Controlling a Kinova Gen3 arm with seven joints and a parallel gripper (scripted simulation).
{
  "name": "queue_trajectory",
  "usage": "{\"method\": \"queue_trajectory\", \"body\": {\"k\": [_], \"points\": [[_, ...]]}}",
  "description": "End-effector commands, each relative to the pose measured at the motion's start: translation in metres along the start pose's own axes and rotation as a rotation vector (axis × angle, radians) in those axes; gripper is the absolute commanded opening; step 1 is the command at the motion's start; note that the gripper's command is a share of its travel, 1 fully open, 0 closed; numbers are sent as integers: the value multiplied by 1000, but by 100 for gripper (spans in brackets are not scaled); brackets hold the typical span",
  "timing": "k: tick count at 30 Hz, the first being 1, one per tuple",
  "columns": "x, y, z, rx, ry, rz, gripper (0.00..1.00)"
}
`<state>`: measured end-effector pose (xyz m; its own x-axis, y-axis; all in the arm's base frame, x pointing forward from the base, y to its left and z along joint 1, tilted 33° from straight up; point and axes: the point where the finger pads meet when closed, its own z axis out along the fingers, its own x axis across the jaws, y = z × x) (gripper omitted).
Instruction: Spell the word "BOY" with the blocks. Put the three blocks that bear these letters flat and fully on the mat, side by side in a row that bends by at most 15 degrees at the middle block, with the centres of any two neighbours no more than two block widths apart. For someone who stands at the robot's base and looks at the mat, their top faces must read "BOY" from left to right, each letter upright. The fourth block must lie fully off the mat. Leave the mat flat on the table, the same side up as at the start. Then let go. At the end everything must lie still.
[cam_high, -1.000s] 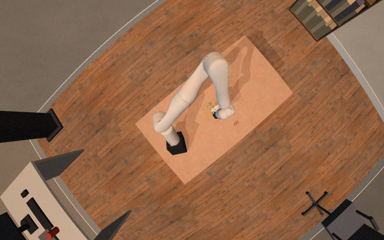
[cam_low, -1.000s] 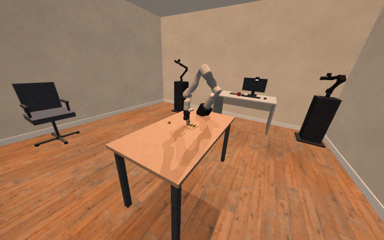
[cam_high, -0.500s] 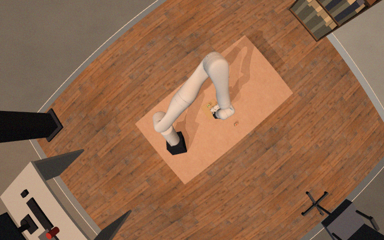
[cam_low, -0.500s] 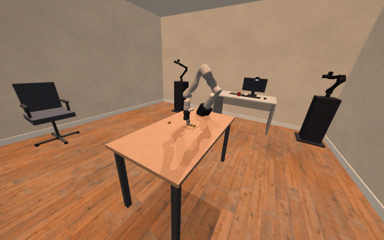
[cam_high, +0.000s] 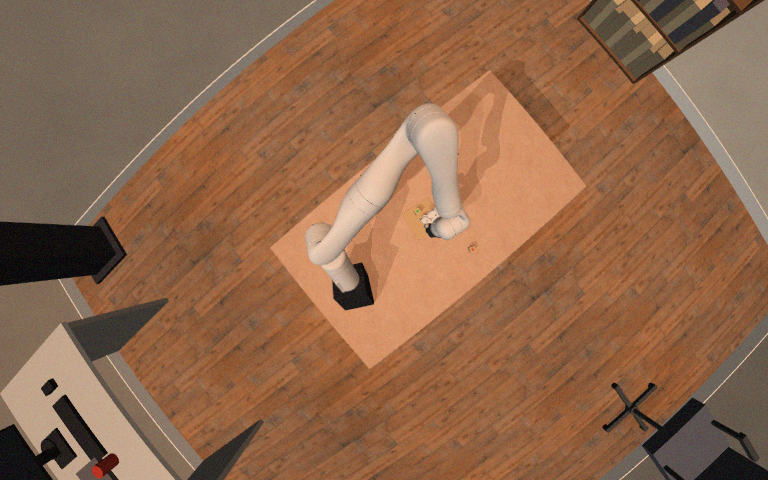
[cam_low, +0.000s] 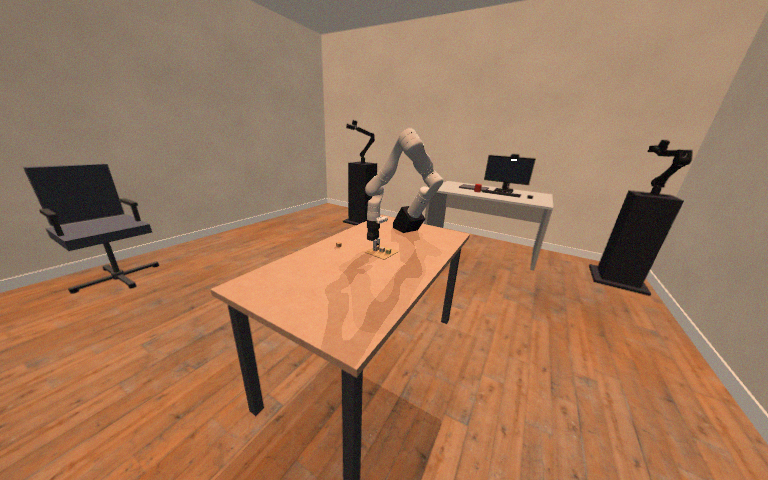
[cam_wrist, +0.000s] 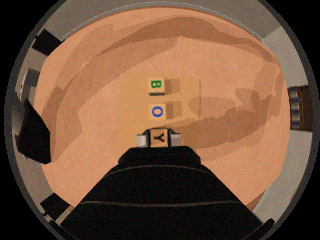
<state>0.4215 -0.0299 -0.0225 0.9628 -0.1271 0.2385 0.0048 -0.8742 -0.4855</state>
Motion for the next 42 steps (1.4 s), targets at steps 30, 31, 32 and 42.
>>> {"method": "queue_trajectory", "body": {"k": [30, 31, 32, 42], "points": [[0, 0, -100, -1, 1, 0, 49], [0, 0, -101, -1, 1, 0, 49], [0, 0, -101, -1, 1, 0, 49], [0, 0, -101, -1, 1, 0, 49]]}}
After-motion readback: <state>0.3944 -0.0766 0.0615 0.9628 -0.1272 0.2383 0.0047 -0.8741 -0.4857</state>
